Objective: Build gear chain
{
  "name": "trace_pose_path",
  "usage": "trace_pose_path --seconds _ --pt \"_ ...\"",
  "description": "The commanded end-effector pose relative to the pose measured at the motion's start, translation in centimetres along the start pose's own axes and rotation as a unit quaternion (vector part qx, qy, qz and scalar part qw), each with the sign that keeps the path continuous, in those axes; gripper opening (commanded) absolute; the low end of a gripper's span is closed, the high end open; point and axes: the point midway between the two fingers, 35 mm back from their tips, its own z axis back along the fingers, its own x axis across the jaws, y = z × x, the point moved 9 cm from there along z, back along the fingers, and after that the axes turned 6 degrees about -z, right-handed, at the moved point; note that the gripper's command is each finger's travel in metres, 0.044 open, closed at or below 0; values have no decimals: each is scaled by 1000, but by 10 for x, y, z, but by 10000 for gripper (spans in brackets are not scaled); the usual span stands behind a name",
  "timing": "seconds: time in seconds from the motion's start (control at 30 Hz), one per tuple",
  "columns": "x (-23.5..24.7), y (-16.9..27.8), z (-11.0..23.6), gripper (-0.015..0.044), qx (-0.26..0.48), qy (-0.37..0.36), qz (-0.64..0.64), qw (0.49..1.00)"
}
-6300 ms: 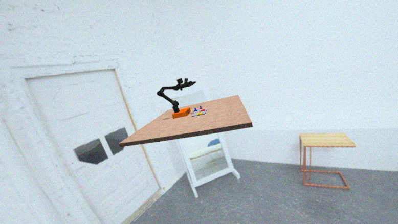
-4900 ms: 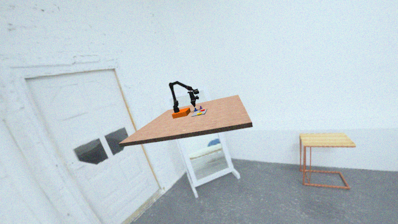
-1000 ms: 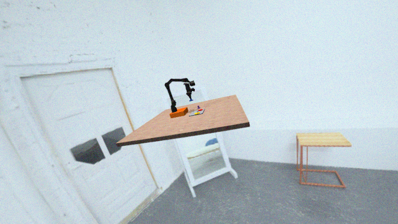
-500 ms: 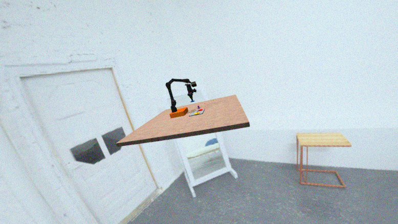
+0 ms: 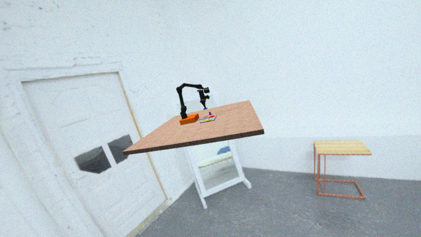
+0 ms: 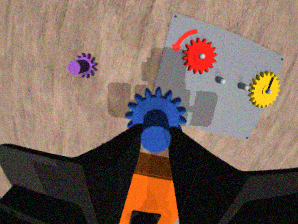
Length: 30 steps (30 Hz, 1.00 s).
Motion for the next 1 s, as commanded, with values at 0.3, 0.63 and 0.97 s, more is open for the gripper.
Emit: trace_pose_path --seconds 0.3,0.63,0.97 --pt "-28 -17 -17 0 -1 1 4 1000" --pt "-51 -26 -29 0 -2 2 6 1000" --pt "-76 -33 -42 0 -3 4 8 1000"
